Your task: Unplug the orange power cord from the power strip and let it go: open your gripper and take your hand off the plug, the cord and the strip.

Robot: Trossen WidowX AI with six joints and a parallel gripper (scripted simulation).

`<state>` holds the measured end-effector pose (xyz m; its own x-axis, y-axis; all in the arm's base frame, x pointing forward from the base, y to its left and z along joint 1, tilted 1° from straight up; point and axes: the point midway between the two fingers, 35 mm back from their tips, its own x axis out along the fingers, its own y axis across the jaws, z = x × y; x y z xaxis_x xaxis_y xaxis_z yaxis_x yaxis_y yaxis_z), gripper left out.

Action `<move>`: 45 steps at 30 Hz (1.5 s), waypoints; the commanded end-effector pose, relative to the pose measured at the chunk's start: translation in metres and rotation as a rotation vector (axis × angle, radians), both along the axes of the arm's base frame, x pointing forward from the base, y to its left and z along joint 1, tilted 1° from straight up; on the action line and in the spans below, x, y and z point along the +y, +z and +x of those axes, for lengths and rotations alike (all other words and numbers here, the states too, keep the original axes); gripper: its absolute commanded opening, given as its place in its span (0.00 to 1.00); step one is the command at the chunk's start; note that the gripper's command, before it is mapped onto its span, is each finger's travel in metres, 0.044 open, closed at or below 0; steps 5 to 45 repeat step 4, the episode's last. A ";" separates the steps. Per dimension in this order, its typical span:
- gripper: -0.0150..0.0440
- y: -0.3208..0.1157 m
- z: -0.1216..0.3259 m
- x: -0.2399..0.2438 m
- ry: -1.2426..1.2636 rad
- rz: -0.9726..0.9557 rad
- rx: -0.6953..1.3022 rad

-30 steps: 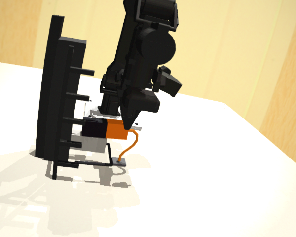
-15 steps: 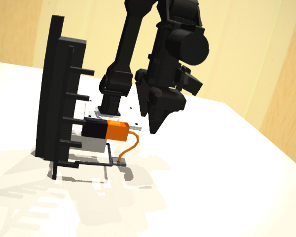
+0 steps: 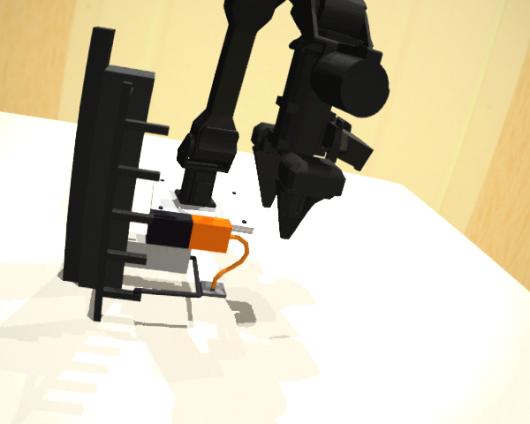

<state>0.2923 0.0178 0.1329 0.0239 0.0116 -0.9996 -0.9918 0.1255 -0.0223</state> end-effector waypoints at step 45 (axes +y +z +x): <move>1.00 0.000 0.000 0.001 -0.005 0.001 0.002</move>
